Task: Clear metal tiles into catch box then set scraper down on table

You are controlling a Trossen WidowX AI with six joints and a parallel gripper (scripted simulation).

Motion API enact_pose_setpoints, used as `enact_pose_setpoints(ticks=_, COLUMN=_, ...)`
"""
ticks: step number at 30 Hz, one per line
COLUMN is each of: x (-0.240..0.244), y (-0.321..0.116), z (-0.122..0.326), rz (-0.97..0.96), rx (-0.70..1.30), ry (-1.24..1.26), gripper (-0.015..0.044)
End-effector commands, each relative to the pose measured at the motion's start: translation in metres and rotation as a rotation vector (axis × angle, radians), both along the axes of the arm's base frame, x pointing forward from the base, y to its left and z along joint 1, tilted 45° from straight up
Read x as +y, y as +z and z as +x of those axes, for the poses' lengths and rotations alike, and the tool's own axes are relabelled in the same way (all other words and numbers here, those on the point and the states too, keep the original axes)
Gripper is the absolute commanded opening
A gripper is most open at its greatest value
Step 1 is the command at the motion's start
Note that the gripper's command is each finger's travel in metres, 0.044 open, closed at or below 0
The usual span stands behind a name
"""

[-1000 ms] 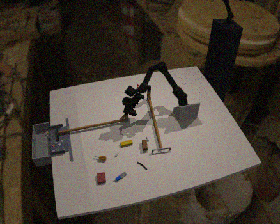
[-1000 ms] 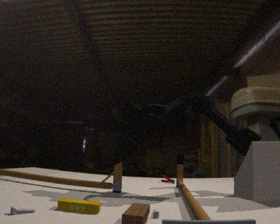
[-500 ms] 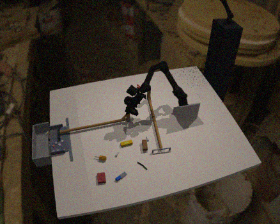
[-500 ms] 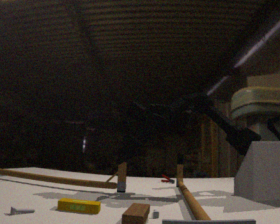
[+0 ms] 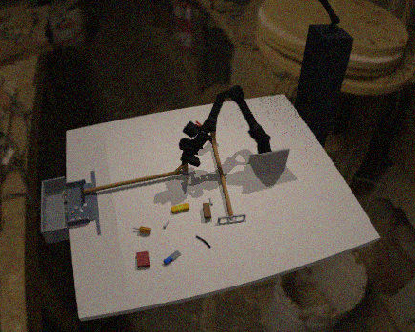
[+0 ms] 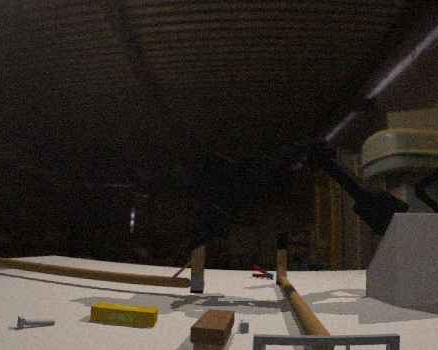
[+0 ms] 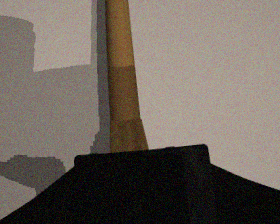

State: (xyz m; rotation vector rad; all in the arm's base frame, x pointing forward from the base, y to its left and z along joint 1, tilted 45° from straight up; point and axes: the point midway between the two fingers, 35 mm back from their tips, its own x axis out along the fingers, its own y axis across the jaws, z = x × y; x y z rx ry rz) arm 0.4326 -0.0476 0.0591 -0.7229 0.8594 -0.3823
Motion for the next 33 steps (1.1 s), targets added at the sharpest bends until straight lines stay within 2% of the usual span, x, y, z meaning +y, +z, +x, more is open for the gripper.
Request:
enact_pose_setpoints(ticks=1, x=0.004, y=0.004, z=-0.002, rz=0.002, rx=-0.017, ry=0.004, gripper=0.0000)
enact_pose_setpoints(ticks=33, x=0.003, y=0.003, z=-0.033, rz=0.002, rx=-0.017, ry=0.006, gripper=0.0000)
